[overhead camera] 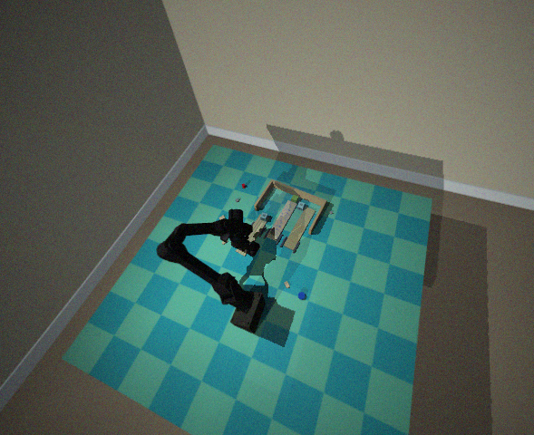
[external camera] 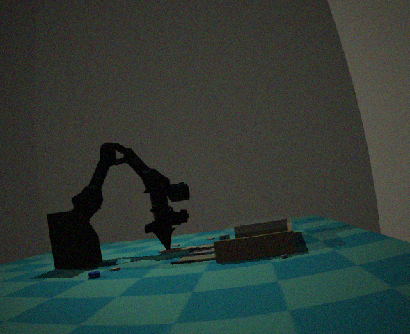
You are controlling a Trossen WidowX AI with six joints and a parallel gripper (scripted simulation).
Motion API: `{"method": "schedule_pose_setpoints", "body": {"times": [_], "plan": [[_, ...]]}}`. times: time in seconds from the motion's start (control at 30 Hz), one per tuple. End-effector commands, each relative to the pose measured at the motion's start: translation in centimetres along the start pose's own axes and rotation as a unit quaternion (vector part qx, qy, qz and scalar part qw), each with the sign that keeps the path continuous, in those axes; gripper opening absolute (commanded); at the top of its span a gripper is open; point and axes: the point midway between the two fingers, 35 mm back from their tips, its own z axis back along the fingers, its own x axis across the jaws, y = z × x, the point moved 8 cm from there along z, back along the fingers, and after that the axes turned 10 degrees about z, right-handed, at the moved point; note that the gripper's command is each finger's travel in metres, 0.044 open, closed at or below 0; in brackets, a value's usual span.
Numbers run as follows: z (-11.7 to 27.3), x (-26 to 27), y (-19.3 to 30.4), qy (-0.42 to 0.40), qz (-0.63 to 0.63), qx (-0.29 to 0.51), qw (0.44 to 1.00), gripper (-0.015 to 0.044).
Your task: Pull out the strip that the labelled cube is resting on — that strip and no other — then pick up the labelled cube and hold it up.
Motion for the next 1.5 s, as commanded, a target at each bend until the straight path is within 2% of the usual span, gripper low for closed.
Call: {"method": "schedule_pose_setpoints", "body": {"times": [0.0, 0.4, 1.33, 1.47], "plan": [[-0.5, 0.0, 1.3, 0.002, -0.003, 0.013, 1.000, 0.0000], [-0.4, 0.3, 2.9, 0.002, -0.003, 0.013, 1.000, 0.0000], [-0.4, 0.3, 2.9, 0.002, -0.003, 0.013, 1.000, 0.0000], [3.1, 0.4, 1.9, 0.003, -0.002, 0.010, 1.000, 0.0000]]}}
